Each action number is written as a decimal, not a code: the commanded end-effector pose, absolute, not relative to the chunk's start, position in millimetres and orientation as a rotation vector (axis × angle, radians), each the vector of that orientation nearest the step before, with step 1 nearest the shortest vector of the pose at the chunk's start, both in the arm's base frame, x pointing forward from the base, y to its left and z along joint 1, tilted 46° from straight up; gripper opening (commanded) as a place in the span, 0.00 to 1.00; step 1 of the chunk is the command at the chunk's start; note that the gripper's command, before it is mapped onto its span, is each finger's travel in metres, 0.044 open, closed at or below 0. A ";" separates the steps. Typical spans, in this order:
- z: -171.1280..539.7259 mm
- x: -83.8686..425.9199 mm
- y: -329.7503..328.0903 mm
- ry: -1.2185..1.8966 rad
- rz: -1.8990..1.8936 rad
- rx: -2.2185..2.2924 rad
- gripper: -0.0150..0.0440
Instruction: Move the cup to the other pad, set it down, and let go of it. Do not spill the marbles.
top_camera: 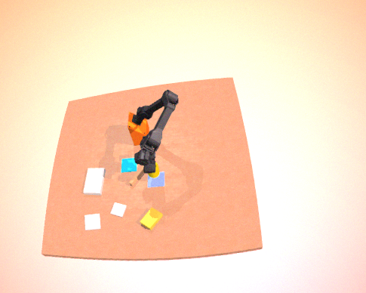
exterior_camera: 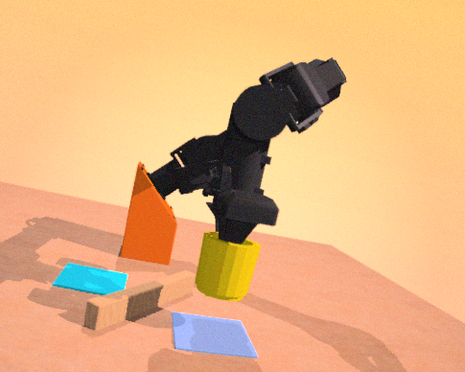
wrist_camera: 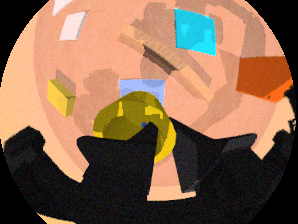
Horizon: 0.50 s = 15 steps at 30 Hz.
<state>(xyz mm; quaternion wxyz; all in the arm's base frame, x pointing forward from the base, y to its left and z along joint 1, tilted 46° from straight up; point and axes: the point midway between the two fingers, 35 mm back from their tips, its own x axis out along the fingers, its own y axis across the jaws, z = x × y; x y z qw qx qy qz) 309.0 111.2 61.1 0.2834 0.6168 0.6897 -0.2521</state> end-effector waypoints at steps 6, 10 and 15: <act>60.2 308.7 110.4 1.845 -0.677 1.653 0.25; 56.1 305.4 105.8 1.844 -0.676 1.652 0.25; 48.5 298.9 97.4 1.843 -0.676 1.651 0.25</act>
